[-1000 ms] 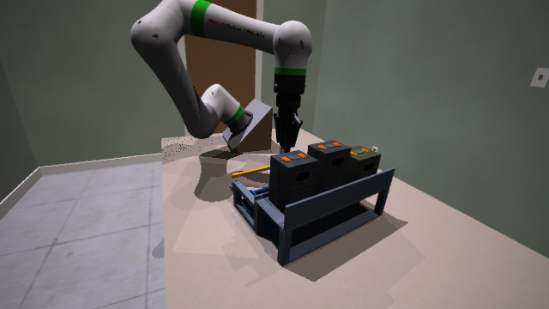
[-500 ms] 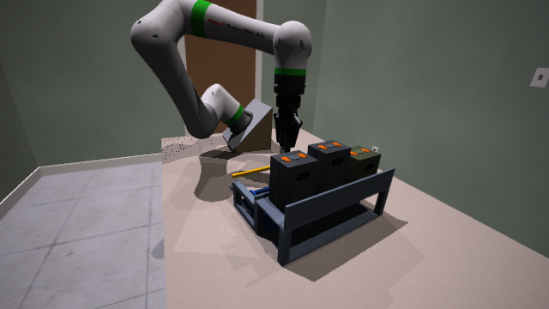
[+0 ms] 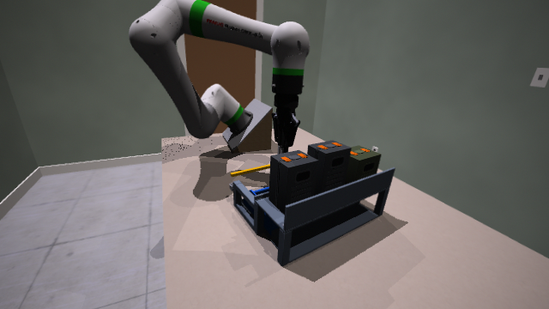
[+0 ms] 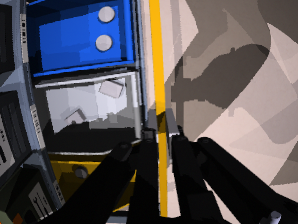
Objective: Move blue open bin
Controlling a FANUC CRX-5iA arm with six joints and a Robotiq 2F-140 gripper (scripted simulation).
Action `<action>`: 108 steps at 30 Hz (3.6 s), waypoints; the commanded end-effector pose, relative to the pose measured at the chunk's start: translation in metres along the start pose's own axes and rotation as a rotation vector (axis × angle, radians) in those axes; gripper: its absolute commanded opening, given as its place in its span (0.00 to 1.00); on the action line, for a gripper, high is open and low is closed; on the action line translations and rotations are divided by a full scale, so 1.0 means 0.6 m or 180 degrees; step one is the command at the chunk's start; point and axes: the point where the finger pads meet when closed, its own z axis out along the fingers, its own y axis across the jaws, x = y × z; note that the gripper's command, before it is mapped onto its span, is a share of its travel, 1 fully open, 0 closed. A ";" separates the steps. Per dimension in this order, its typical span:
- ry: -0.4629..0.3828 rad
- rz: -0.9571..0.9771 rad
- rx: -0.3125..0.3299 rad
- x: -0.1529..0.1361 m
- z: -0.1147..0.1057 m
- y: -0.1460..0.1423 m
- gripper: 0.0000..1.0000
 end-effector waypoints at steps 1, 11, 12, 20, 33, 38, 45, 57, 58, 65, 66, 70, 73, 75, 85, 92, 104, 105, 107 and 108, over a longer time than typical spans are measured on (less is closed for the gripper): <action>0.0000 0.0001 0.0002 0.000 0.000 0.048 0.00; 0.0000 0.0001 0.0002 0.000 0.000 0.048 0.00; 0.0000 0.0001 0.0002 0.000 0.000 0.048 0.00; 0.0000 0.0001 0.0002 0.000 0.001 0.115 0.00; 0.0000 0.0001 0.0002 0.000 0.001 0.155 0.00; 0.0000 0.0001 0.0002 0.000 0.001 0.182 0.00; 0.0000 0.0001 0.0002 0.000 0.001 0.182 0.00; 0.0000 0.0001 0.0002 0.000 0.002 0.248 0.00; 0.0000 0.0001 0.0002 0.000 0.002 0.248 0.00; 0.0000 0.0001 0.0002 0.000 0.002 0.267 0.00; 0.0000 0.0001 0.0002 0.000 0.002 0.285 0.00; 0.0000 0.0001 0.0002 0.000 0.003 0.340 0.00; 0.0000 0.0001 0.0002 0.000 0.003 0.340 0.00; 0.0000 0.0001 0.0002 0.000 0.003 0.340 0.00; 0.0000 0.0001 0.0002 0.000 0.003 0.343 0.00; 0.0000 0.0001 0.0002 0.000 0.003 0.344 0.00; 0.0000 0.0001 0.0002 0.000 0.003 0.332 0.00; 0.0000 0.0001 0.0002 0.000 0.003 0.332 0.00; 0.0000 0.0001 0.0002 0.000 0.003 0.332 0.00; 0.0000 0.0001 0.0002 0.000 0.003 0.332 0.00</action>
